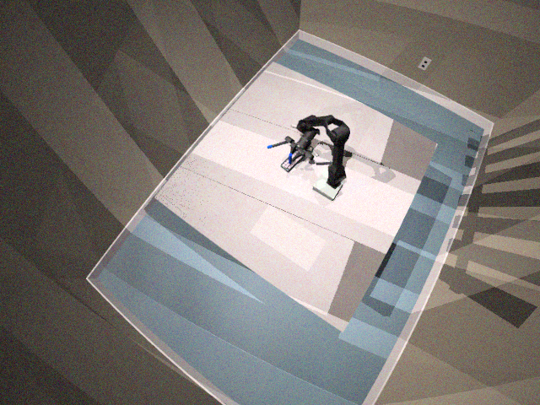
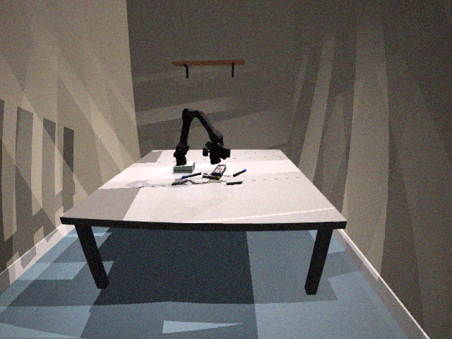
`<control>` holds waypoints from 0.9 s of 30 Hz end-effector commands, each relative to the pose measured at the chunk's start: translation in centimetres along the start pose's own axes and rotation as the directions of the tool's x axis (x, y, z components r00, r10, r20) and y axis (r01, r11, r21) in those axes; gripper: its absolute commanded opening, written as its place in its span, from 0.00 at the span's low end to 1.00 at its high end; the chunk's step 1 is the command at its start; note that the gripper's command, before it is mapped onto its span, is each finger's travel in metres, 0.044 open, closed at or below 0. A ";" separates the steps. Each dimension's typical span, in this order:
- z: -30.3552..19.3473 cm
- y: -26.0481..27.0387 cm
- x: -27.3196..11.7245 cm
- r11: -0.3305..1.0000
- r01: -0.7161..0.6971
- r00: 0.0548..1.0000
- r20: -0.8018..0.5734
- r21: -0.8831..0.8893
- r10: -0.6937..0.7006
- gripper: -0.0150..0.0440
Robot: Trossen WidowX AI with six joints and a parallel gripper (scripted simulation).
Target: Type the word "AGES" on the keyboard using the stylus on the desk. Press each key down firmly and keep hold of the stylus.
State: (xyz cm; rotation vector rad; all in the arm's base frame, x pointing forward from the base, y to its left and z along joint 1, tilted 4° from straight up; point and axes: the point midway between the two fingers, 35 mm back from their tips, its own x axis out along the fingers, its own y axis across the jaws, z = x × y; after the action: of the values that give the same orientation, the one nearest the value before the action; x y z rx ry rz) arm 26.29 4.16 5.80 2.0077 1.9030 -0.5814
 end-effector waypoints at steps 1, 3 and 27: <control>0.0 0.0 0.0 1.000 0.000 1.000 0.000 0.000 0.000 0.39; 0.0 0.0 0.0 1.000 0.000 1.000 0.000 0.000 0.000 0.36; 2.5 1.8 -1.6 1.000 -0.004 1.000 0.005 -0.011 0.004 0.25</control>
State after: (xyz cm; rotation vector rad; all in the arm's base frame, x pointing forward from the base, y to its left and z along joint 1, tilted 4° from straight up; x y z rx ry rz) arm 27.94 1.41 4.91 2.0050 1.8912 -0.5752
